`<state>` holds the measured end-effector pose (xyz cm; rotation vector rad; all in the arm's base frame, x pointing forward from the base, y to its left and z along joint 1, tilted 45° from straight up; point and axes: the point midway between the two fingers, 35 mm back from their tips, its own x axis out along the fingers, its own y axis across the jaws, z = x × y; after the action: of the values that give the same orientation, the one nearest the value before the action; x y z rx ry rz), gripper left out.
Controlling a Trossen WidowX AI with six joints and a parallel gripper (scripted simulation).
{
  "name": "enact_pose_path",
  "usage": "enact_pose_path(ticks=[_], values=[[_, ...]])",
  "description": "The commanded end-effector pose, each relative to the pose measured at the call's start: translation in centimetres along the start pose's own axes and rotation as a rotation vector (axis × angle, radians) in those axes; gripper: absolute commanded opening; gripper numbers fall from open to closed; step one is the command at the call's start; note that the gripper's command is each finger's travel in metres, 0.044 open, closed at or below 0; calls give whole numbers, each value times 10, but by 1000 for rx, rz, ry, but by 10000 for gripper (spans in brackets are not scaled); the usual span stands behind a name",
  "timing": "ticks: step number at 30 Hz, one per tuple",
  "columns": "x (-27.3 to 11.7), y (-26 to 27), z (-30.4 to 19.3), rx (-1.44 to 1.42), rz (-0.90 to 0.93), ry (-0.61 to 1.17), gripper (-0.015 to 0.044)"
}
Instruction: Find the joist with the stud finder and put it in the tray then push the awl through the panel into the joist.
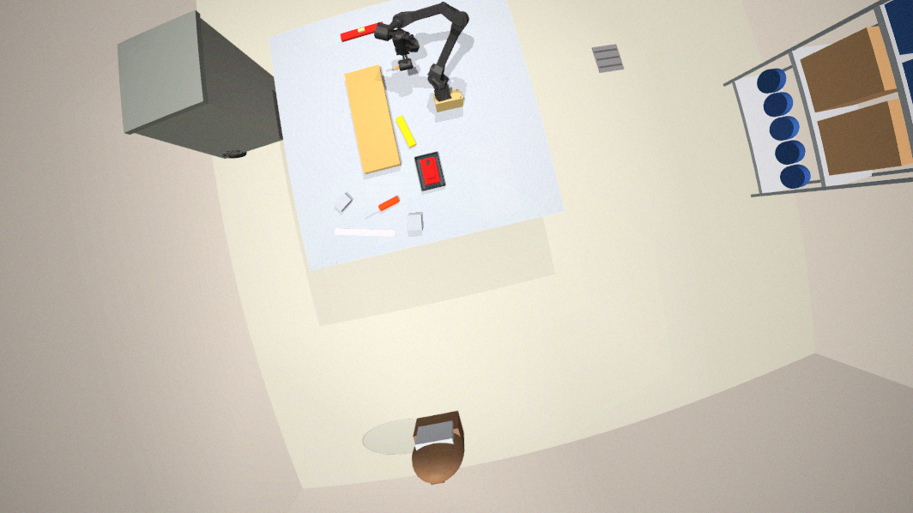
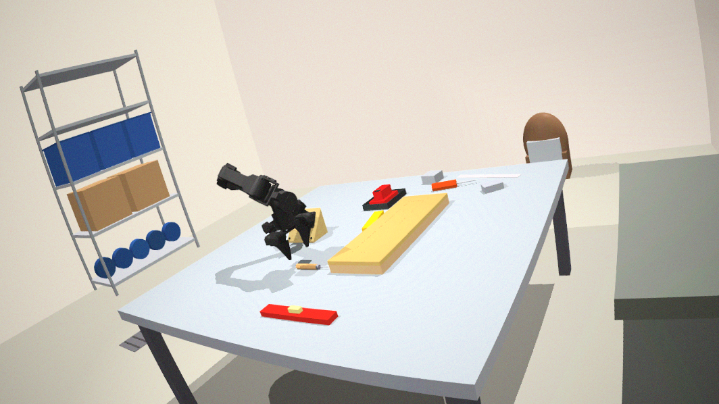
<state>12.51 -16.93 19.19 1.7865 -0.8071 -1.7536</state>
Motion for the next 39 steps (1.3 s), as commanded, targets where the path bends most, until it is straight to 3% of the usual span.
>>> enact_pose_path(ticks=[1, 39], values=[[-1, 4, 1, 3, 1, 7, 440], [48, 7, 7, 3, 6, 7, 440]])
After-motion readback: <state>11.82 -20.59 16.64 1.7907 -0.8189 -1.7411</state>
